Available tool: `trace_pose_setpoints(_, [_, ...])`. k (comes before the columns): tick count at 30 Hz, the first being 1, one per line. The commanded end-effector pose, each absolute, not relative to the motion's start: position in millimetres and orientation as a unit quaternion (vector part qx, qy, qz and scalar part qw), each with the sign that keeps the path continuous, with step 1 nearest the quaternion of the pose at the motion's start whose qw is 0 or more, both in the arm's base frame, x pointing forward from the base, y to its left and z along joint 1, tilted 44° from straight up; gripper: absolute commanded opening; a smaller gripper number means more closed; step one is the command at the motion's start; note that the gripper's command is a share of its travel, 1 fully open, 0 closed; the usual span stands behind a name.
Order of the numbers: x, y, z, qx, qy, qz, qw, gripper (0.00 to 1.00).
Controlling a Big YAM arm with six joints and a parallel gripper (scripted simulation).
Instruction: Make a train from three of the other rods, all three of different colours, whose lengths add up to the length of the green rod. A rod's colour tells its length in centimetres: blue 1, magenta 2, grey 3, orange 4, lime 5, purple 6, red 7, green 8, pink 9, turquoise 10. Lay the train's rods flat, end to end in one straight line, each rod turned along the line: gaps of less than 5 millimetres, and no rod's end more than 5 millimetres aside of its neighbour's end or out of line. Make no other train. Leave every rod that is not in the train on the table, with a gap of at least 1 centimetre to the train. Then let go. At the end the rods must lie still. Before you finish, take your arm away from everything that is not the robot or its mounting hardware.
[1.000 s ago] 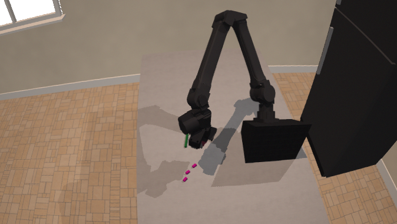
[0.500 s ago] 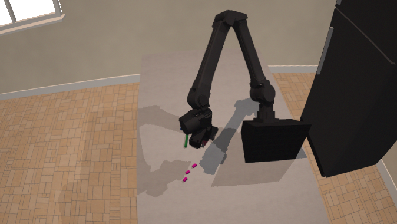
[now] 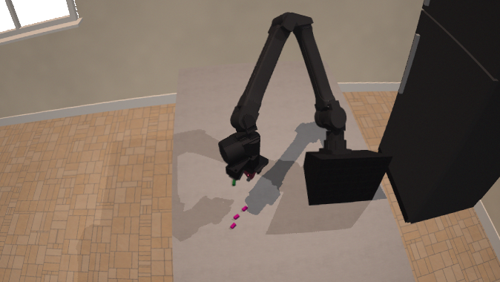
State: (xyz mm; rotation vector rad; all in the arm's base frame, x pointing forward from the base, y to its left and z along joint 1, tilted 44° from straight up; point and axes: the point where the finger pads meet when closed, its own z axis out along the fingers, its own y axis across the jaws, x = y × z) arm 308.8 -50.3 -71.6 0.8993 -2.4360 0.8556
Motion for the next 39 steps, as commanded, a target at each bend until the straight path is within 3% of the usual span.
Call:
trace_pose_setpoints(1, [336, -49, -60, 0.283, -0.891, 0.315, 0.164, 0.04])
trace_pose_setpoints(16, [348, -52, -52, 0.214, -0.910, 0.331, 0.132, 0.04])
trace_pose_setpoints(17, [352, -73, -39, 0.147, -0.923, 0.337, 0.117, 0.04])
trace_pose_setpoints(28, [344, -64, -47, 0.162, -0.920, 0.336, 0.121, 0.04])
trace_pose_setpoints(29, [358, -83, -31, 0.092, -0.930, 0.343, 0.096, 0.04])
trace_pose_setpoints(36, [363, -73, -32, 0.101, -0.930, 0.343, 0.086, 0.04])
trace_pose_setpoints(39, [367, -93, -23, 0.032, -0.934, 0.348, 0.069, 0.04])
